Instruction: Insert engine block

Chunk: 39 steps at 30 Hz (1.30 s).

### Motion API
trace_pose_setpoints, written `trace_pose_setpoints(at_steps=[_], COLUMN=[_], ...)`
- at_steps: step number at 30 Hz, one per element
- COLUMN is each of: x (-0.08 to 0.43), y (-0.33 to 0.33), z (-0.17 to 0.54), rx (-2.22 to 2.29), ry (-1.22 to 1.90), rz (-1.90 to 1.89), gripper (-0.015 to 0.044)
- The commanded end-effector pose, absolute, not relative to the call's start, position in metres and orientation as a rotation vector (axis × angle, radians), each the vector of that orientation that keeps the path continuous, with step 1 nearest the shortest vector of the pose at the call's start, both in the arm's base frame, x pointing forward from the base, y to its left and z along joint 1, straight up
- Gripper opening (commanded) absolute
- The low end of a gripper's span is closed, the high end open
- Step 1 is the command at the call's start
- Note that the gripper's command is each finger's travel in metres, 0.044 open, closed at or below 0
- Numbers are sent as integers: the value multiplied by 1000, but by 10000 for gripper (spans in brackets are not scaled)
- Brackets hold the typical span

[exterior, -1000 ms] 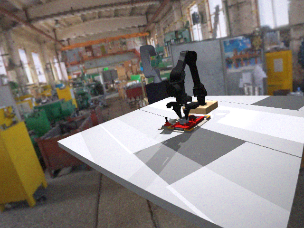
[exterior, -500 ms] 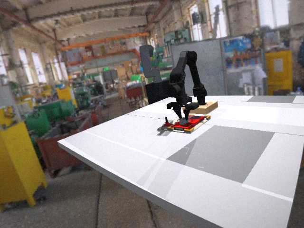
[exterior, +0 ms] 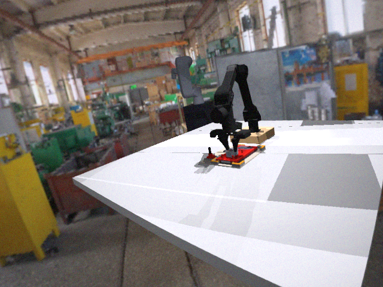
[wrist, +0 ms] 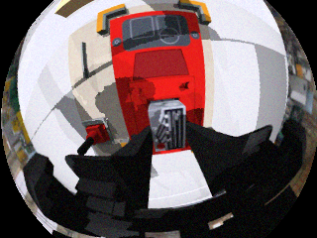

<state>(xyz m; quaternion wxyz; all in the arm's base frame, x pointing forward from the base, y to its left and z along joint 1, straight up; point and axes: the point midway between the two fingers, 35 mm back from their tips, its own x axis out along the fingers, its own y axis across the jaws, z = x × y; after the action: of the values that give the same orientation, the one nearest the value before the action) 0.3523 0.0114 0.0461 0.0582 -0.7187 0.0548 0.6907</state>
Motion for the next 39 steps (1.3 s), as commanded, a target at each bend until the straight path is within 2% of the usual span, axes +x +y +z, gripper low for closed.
trace_pose_setpoints(at_steps=[1,12,23,39], x=[353,353,352,352], y=[12,12,11,11], z=[45,43,44,44], rx=[-2177,-2177,-2177,-2177], ry=[165,165,166,166], rz=[2090,2090,2094,2094], gripper=[159,159,440,440])
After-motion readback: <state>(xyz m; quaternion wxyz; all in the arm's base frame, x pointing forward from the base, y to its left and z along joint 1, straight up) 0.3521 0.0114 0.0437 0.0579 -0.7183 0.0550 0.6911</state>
